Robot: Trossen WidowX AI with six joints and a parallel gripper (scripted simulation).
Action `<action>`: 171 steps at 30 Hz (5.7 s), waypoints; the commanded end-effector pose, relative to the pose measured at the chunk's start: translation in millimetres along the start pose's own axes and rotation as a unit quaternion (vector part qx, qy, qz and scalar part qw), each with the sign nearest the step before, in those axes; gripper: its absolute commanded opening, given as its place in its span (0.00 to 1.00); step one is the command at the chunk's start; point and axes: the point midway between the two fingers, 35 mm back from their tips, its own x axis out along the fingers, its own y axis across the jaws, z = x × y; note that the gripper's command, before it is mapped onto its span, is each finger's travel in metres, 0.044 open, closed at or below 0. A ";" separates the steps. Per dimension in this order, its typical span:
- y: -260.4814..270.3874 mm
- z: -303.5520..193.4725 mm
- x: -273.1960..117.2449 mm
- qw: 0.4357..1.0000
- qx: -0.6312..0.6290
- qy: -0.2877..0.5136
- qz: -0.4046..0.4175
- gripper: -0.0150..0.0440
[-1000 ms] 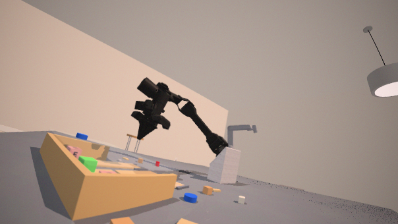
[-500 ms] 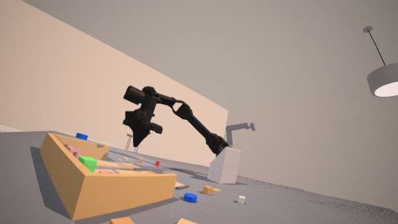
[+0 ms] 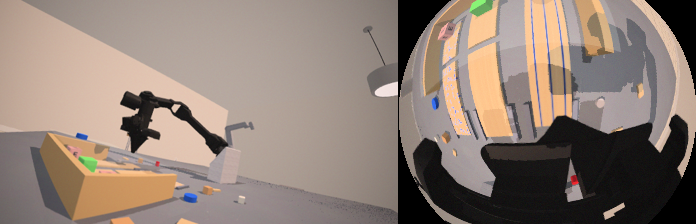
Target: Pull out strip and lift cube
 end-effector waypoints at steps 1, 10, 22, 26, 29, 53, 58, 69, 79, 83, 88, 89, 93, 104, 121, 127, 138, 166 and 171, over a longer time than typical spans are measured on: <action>2.4 -0.3 8.6 1.000 -0.004 0.001 0.001 0.25; 2.8 -1.4 23.4 1.000 -0.004 0.001 0.001 0.25; 3.9 -4.2 42.8 1.000 -0.004 0.002 0.000 0.25; 4.3 -5.0 46.7 1.000 -0.004 0.002 0.000 0.25; 4.3 -5.0 46.7 1.000 -0.004 0.002 0.000 0.25; 4.2 -5.1 47.7 1.000 -0.004 0.002 0.000 0.25; 4.2 -5.1 48.2 1.000 -0.004 0.002 0.000 0.25; 4.0 -5.0 49.3 1.000 -0.004 0.002 0.000 0.25; 3.7 -4.6 50.3 1.000 -0.004 0.002 0.000 0.25; 3.5 -4.5 50.7 1.000 -0.004 0.002 0.000 0.25; 3.4 -4.3 51.2 1.000 -0.004 0.002 -0.001 0.25; 3.4 -4.3 51.3 1.000 -0.004 0.002 -0.001 0.25; 3.2 -4.1 51.7 1.000 -0.004 0.002 -0.001 0.25; 3.2 -13.6 52.1 1.000 -0.004 0.002 -0.001 0.25; 3.7 -40.2 52.8 1.000 -0.005 0.003 -0.001 0.25; 3.8 -49.1 53.2 1.000 -0.005 0.003 -0.001 0.25; 3.8 -65.3 53.7 1.000 -0.005 0.003 -0.001 0.25; 3.8 -107.6 53.7 1.000 -0.006 0.004 -0.001 0.25; 3.7 -114.8 53.7 1.000 -0.006 0.004 -0.001 0.25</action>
